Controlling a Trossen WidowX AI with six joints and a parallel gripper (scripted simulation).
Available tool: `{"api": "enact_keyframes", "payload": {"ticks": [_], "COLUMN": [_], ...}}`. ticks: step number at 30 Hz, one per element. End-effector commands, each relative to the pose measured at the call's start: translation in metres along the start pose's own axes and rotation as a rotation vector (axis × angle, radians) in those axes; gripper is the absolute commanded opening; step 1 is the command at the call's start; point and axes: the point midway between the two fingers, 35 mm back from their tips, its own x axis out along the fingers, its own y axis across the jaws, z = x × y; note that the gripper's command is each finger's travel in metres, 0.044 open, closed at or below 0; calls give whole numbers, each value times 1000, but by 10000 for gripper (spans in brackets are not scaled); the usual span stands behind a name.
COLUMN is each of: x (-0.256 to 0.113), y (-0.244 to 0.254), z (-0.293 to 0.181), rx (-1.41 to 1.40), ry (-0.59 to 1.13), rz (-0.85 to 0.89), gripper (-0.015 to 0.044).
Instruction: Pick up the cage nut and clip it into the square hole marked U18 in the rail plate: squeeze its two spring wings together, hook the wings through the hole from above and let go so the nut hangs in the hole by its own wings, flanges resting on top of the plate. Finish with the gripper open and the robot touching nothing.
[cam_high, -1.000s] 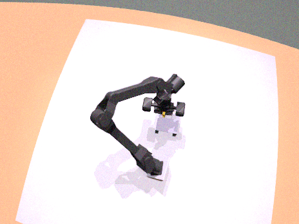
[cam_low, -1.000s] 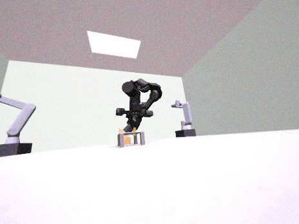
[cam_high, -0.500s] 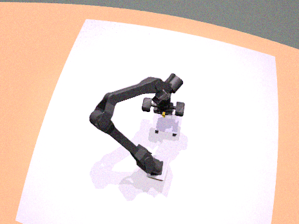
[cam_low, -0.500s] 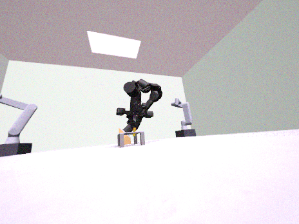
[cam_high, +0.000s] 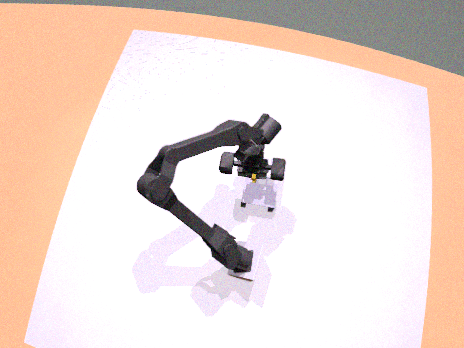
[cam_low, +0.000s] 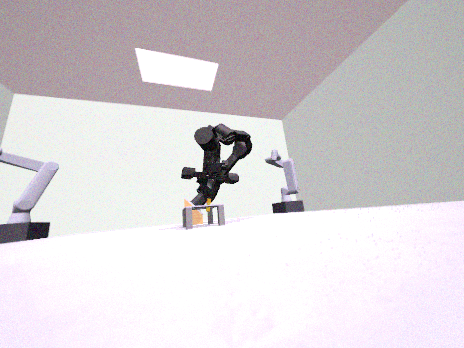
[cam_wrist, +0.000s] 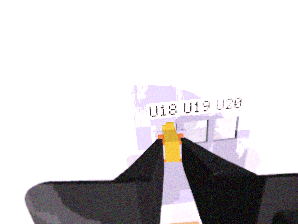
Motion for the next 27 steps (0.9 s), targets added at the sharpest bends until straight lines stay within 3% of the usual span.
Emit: {"api": "enact_keyframes", "payload": {"ticks": [1,27], "x": [0,-1], "y": [0,-1], "z": [0,-1], "rx": [2,3], "ry": [0,0], "rz": [-5,-15], "gripper": [37,37]}}
